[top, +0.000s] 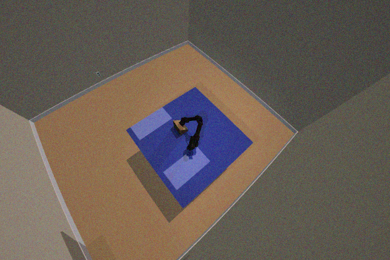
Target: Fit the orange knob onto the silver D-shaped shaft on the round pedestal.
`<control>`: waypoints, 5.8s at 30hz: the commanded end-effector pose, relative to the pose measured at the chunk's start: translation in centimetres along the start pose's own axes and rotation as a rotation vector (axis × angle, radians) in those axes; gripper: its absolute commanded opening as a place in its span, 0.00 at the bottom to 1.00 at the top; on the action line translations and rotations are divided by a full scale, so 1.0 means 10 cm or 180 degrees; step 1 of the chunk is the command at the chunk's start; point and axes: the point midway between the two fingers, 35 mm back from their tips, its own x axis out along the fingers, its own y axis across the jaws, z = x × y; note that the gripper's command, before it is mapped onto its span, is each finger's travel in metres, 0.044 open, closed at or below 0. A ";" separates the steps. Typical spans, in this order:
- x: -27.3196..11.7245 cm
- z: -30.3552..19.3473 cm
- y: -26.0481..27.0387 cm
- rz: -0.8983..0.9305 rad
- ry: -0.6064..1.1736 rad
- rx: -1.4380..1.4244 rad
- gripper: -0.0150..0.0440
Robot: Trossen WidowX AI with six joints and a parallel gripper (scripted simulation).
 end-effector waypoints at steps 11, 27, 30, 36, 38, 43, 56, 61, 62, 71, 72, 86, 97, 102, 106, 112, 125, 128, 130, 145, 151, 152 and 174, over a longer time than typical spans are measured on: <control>-0.01 0.00 0.01 -0.0007 -0.0001 -0.0023 0.25; 0.01 0.01 -0.01 -0.0007 0.0000 -0.0690 0.25; 0.02 0.01 -0.01 -0.0007 0.0000 -0.0690 0.25; 0.02 0.00 -0.01 -0.0007 0.0000 -0.0689 0.25; -0.01 0.00 0.00 -0.0007 0.0000 -0.0689 0.25; -0.03 -0.01 0.01 -0.0007 0.0001 -0.0719 0.25; 0.01 0.00 0.00 -0.0007 0.0001 -0.1356 0.25; 0.02 -0.01 0.01 -0.0007 0.0001 -0.1356 0.25; 0.02 -0.01 0.01 -0.0007 0.0001 -0.1356 0.25; -0.03 0.00 0.01 -0.0007 0.0001 -0.1356 0.25; -0.03 0.00 0.01 -0.0007 0.0001 -0.1385 0.25; 0.02 0.01 -0.02 -0.0007 0.0001 -0.2023 0.25; 0.02 0.00 0.00 -0.0007 0.0001 -0.2023 0.25; -0.02 -0.02 0.02 -0.0007 0.0002 -0.2022 0.25; -0.03 -0.02 0.02 -0.0007 0.0002 -0.2196 0.25; -0.03 -0.01 0.01 -0.0007 0.0003 -0.2689 0.25; 0.01 0.00 0.00 -0.0007 0.0002 -0.2689 0.25; 0.02 -0.01 0.01 -0.0006 0.0002 -0.2689 0.25; 0.02 -0.01 0.01 -0.0006 0.0002 -0.2689 0.25; -0.03 0.00 0.00 -0.0007 0.0004 -0.3355 0.25; 0.01 0.00 -0.01 -0.0007 0.0003 -0.3356 0.25; 0.02 0.00 -0.01 -0.0007 0.0003 -0.3356 0.25; -0.03 -0.01 0.02 -0.0006 0.0004 -0.3631 0.25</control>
